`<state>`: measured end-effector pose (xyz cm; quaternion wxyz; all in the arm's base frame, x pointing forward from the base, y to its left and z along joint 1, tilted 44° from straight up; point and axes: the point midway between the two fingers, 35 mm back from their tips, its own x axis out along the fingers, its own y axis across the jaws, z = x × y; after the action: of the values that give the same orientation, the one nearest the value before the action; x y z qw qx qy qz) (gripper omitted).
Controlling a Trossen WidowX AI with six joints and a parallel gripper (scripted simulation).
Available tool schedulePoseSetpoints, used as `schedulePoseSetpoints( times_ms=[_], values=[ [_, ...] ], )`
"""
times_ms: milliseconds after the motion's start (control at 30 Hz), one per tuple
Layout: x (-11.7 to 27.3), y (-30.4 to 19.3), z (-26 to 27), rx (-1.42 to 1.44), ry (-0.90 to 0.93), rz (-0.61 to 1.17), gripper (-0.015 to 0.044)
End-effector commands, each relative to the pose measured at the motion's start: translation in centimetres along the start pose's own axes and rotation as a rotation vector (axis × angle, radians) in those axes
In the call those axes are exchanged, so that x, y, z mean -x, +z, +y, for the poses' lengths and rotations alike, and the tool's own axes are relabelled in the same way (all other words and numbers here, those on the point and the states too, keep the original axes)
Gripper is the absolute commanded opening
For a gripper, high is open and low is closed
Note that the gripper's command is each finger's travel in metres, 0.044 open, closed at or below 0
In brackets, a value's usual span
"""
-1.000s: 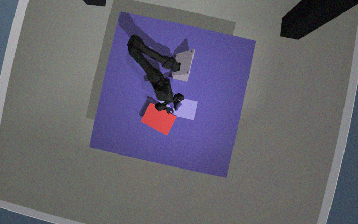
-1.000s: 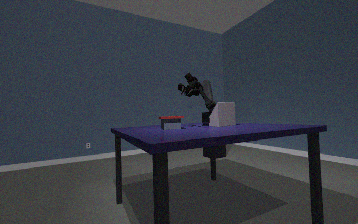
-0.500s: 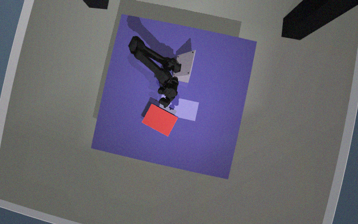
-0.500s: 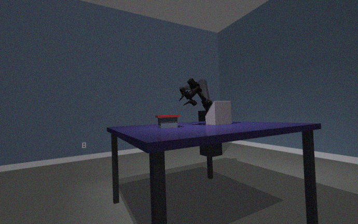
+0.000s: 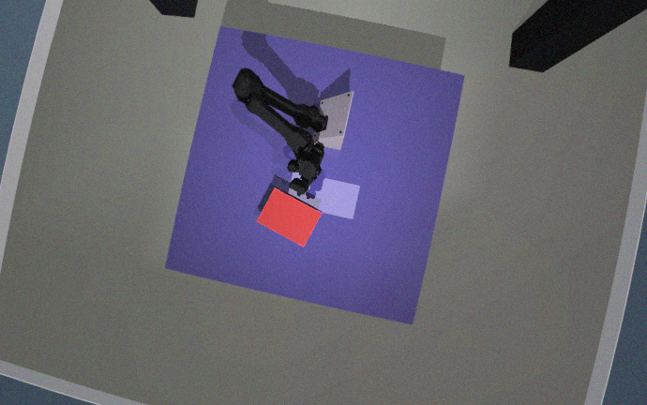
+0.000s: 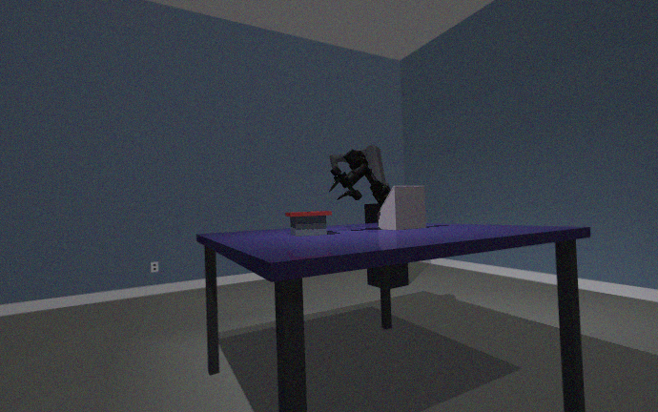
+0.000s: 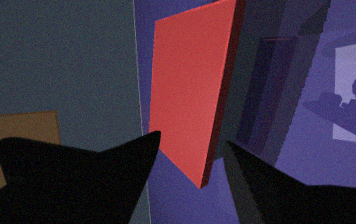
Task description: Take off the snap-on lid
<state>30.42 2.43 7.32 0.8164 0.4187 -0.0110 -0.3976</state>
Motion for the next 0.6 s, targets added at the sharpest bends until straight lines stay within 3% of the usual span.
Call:
schedulePoseSetpoints(
  times_ms=[0, 567],
  values=[
    [-2.0, 0.5, -2.9, 0.019, -0.001, -0.004, 0.0235],
    [-3.3, 0.3, -3.0, 0.018, -0.008, -0.001, 0.0235]
  ],
)
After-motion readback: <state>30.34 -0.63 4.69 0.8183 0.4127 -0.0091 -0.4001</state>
